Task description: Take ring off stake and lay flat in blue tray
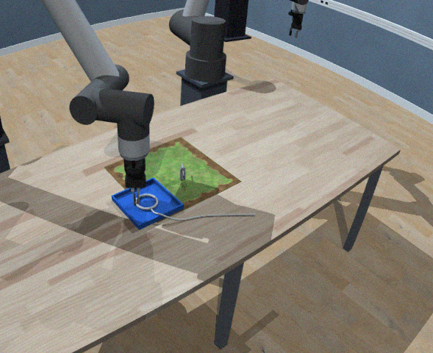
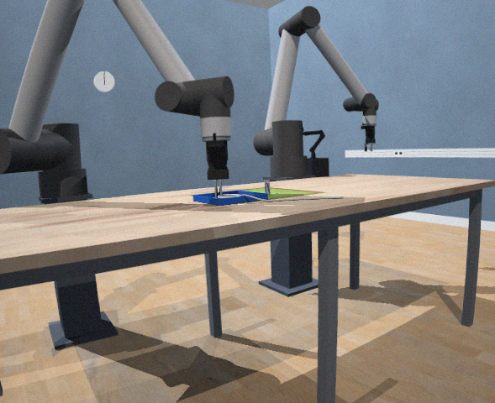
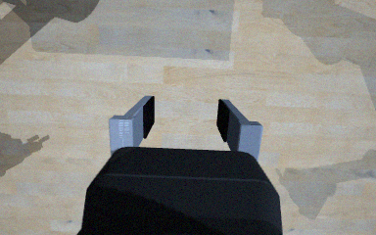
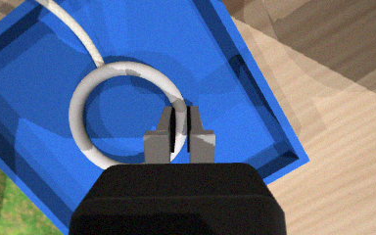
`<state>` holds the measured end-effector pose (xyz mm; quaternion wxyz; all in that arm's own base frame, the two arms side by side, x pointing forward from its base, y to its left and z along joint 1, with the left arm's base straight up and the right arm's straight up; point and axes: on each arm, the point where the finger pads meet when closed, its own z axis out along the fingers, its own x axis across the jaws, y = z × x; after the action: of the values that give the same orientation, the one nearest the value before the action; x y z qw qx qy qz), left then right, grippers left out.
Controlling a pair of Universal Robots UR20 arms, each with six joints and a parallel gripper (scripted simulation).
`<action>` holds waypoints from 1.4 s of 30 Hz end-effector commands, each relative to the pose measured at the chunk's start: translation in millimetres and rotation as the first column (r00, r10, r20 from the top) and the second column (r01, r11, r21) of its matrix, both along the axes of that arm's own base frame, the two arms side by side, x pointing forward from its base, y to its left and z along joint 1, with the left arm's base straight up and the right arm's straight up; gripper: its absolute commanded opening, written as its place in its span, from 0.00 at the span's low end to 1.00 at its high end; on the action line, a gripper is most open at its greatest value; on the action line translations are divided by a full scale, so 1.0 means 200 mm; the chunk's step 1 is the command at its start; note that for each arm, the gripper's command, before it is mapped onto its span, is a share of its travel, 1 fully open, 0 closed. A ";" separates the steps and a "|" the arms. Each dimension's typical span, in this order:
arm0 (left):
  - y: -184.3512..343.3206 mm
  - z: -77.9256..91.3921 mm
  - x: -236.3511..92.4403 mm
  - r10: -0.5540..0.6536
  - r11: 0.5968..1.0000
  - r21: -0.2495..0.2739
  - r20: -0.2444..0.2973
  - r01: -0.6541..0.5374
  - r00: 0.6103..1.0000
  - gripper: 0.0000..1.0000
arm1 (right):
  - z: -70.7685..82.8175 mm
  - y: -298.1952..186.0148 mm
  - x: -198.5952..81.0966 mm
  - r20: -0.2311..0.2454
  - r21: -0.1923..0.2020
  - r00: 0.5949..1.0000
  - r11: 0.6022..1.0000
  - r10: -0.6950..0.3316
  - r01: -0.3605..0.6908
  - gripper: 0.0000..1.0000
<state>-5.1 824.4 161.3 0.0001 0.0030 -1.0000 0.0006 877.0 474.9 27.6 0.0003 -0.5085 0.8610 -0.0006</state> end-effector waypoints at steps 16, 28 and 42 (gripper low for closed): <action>0.00 0.00 0.00 0.000 1.000 0.001 0.000 0.000 1.000 1.00 | 0.00 0.00 0.00 0.001 0.001 1.000 1.000 0.000 0.000 0.56; 0.00 0.00 0.00 0.000 1.000 0.001 0.000 0.000 1.000 1.00 | 0.00 0.00 0.00 0.001 0.001 1.000 1.000 0.000 0.000 0.56; 0.00 0.00 0.00 0.000 1.000 0.001 0.000 0.000 1.000 1.00 | 0.00 0.00 0.00 0.001 0.001 1.000 1.000 0.000 0.000 0.56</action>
<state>-5.1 824.4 161.3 0.0001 0.0030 -1.0000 0.0006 877.0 474.9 27.6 0.0003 -0.5085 0.8610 -0.0006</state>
